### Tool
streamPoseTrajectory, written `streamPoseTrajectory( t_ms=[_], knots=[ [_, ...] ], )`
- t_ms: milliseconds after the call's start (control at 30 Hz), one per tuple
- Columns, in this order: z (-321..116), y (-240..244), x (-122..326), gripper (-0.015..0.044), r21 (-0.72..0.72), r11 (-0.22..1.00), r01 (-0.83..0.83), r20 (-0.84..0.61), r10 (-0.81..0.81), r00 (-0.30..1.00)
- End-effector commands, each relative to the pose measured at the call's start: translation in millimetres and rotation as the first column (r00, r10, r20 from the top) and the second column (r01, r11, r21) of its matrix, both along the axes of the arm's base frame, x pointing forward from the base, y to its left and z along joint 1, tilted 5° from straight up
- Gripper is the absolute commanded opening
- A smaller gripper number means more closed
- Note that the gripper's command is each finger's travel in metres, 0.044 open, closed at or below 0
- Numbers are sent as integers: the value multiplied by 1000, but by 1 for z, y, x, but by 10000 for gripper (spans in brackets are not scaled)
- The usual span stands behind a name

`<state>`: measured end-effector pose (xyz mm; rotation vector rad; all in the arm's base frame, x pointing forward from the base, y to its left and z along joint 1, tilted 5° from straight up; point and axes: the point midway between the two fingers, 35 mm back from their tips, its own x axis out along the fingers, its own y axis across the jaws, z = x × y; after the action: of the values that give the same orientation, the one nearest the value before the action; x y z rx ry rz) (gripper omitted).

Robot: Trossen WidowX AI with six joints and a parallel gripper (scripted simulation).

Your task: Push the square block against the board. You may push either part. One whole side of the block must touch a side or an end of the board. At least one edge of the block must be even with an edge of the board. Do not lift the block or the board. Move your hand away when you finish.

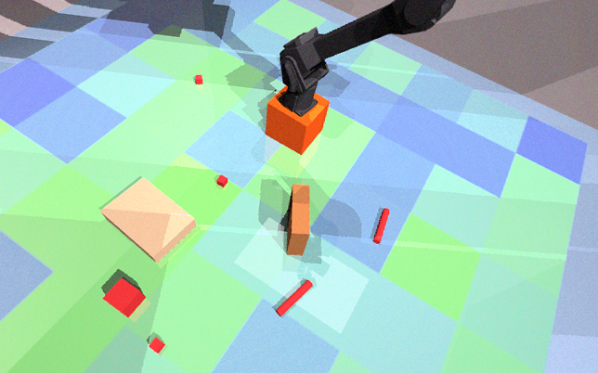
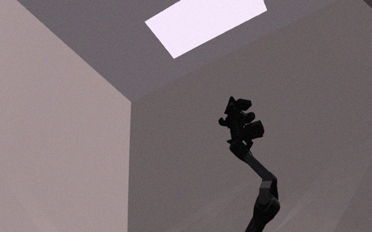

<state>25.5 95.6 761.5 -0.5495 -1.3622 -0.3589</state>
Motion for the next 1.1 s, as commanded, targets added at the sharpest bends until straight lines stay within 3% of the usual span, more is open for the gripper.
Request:
streamPoseTrajectory(
  t_ms=[0,700,1067],
  knots=[
    [0,-31,-1,0,75,997,10,-15,-9,1000],
    [-19,-147,24,0,331,943,8,-112,31,993],
    [-46,-202,64,0,447,892,68,-238,45,970]
  ],
)
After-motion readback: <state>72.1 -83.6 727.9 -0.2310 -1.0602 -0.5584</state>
